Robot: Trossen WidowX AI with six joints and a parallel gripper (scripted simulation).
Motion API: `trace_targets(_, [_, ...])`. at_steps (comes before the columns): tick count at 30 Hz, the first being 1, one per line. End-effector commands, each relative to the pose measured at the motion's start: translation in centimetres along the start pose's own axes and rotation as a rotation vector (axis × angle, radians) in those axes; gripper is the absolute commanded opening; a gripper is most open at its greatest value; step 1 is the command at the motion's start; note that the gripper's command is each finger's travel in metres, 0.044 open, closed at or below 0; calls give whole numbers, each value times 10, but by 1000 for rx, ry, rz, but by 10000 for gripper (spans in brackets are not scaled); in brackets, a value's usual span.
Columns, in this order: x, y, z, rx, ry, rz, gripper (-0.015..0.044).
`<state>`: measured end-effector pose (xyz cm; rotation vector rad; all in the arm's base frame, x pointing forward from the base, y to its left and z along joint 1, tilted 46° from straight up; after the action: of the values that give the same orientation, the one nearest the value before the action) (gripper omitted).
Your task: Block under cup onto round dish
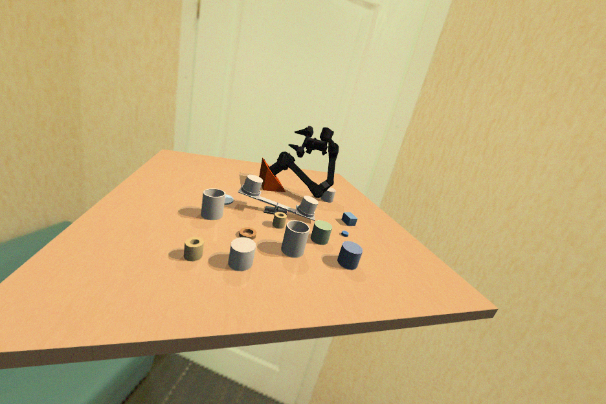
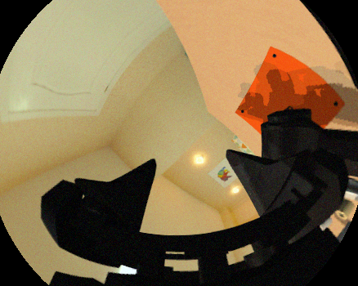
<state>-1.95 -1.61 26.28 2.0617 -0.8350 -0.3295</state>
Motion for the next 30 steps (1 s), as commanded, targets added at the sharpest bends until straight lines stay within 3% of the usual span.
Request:
trace_targets(1, [4,6,2,17,35,-65,440])
trace_targets(19, [14,28,28,98,83,-372,440])
trace_targets(30, [36,29,43,166,297,-662,440])
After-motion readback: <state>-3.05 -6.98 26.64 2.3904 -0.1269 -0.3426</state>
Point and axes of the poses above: the point midway between the two fingers, 35 mm back from their tips, its own z axis out along the fingers, its own y axis across the jaws, x = y × z, the point moved 7 cm from there along -z, back along the fingers, and after that the axes turned 1 degree about -z, right-handed, at the moved point
